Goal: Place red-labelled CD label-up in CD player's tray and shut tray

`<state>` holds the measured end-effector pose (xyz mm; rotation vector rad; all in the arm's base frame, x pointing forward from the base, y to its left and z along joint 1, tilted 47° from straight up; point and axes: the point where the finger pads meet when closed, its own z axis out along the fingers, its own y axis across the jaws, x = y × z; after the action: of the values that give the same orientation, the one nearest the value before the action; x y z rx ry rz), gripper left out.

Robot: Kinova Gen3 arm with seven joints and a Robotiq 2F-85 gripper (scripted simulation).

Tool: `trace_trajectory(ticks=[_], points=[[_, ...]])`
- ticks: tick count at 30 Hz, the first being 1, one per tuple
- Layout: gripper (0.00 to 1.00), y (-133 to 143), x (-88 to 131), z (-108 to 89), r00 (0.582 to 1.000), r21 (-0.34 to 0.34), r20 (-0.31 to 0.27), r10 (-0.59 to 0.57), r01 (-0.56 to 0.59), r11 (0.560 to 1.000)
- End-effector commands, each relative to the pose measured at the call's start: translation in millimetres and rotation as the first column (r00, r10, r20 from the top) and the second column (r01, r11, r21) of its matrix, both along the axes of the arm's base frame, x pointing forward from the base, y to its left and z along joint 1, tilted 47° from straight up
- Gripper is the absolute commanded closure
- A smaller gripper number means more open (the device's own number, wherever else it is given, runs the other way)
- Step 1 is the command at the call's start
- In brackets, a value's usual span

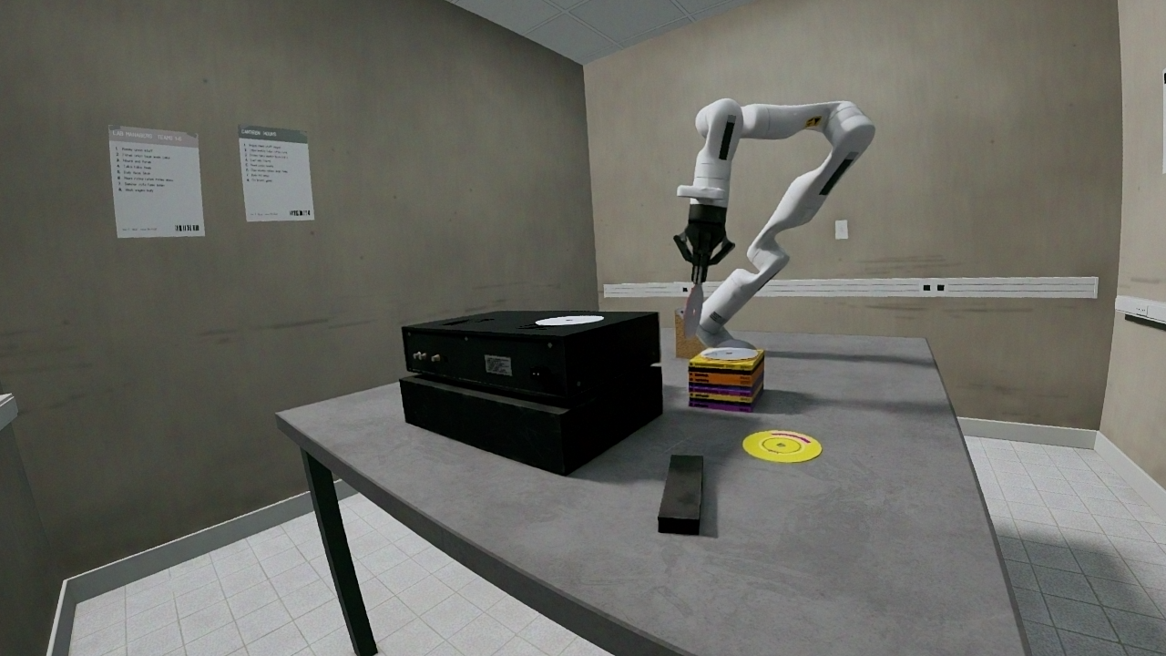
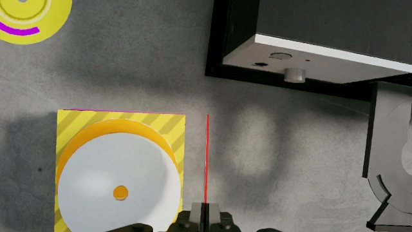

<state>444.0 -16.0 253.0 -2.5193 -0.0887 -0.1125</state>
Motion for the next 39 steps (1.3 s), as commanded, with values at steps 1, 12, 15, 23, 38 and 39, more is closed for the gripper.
trace_trajectory(ticks=[1,12,15,23,38,39], points=[[0.89,-8,1,5.8,1.000,-0.002,0.005,-0.006,0.006,1.000],[0.89,-21,0,17.5,1.000,-0.002,0.005,-0.006,0.006,1.000],[0.89,-24,0,20.8,1.000,-0.002,0.005,-0.006,0.006,1.000],[0.89,-32,0,28.1,1.000,-0.002,0.005,-0.006,0.006,1.000],[0.89,-39,-1,34.9,1.000,-0.002,0.005,-0.006,0.006,1.000],[0.89,-39,-1,35.2,1.000,-0.002,0.005,-0.006,0.006,1.000]])
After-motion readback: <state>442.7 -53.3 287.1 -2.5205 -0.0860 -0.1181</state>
